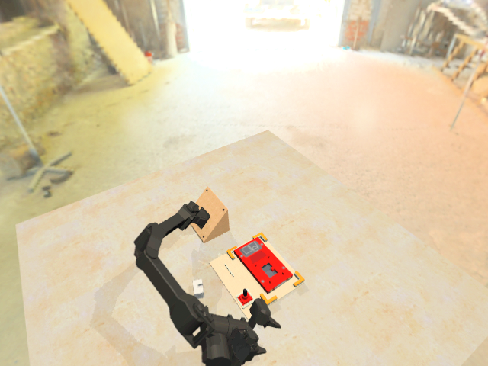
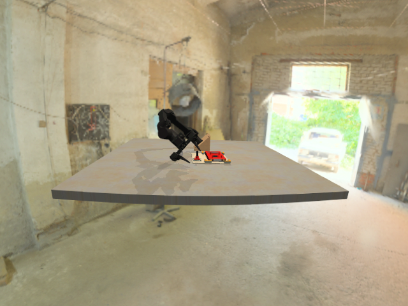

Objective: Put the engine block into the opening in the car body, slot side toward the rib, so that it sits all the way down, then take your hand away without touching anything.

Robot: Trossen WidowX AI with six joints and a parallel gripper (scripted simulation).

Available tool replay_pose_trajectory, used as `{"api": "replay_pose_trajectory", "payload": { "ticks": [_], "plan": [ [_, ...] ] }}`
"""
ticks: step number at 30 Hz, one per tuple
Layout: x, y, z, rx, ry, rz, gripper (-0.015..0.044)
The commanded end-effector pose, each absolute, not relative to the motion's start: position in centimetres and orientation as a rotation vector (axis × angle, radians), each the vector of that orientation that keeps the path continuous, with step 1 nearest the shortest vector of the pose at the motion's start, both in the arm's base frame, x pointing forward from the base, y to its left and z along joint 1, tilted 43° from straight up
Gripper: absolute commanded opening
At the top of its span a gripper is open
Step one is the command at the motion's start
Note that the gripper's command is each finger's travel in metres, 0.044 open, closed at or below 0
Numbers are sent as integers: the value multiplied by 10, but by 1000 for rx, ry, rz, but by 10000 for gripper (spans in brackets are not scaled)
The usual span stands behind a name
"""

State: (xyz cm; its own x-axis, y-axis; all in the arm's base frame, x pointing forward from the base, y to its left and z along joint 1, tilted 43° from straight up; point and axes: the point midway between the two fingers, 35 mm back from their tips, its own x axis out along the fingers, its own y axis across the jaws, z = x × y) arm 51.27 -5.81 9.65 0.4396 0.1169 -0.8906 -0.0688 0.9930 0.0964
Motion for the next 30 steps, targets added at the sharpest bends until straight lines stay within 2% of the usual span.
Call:
{"api": "replay_pose_trajectory", "payload": {
  "ticks": [1, 2, 17, 30],
  "plan": [
    [513, -58, 96, 48, 1110, 115, 426],
    [512, -58, 97, 52, 1112, 111, 440],
    [457, -47, 103, 345, 1237, -300, 440],
    [404, -44, 113, 559, 1218, -720, 440]
  ]
}}
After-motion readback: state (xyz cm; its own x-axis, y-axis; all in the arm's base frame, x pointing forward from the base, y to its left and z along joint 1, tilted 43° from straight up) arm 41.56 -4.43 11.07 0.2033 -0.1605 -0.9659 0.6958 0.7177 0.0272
